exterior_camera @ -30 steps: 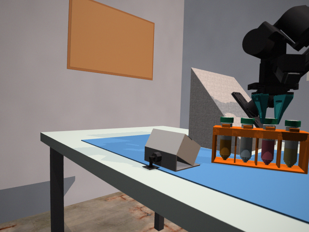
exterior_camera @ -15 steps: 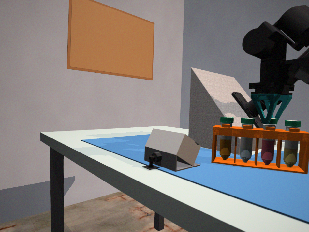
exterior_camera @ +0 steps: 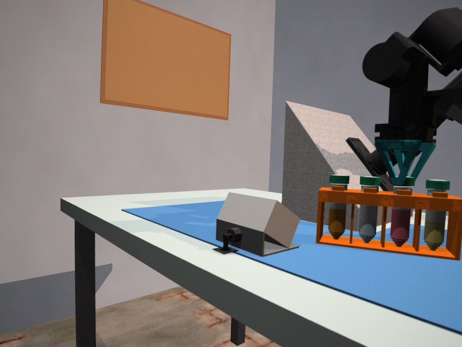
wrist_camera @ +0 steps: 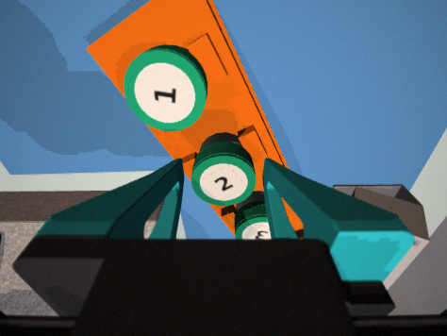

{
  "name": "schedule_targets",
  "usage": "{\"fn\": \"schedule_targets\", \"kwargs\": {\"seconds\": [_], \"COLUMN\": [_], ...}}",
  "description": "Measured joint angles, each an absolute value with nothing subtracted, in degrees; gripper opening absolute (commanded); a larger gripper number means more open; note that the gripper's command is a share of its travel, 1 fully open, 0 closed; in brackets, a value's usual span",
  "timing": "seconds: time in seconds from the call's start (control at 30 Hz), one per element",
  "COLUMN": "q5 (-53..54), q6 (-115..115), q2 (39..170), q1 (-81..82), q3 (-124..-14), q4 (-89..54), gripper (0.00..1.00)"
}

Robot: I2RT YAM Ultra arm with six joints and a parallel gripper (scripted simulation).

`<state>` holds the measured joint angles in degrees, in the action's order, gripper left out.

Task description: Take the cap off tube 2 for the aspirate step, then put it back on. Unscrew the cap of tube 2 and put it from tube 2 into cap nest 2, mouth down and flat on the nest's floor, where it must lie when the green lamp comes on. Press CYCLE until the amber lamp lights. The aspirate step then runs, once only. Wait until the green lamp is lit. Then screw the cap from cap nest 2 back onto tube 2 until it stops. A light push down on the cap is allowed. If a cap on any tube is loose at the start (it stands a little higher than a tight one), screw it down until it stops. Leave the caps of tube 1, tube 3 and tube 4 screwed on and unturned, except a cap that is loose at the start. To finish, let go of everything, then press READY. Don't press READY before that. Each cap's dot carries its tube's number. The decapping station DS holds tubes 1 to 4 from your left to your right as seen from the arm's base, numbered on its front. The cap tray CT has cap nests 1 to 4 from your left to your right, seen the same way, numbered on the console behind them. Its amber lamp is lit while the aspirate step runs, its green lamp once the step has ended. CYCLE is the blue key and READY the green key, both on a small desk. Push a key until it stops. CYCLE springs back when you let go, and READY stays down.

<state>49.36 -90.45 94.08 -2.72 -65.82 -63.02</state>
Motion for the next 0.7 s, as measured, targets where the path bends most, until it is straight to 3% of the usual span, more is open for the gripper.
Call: {"fn": "schedule_targets", "kwargs": {"seconds": [0.2,0.7], "q5": [49.36,49.36], "q6": [-88.51,-52.69], "q2": [94.08,94.08], "q1": [-2.72,-3.14], "q3": [-65.95,-66.76], "q4": [-63.13,-64.55], "gripper": [0.49,0.49]}}
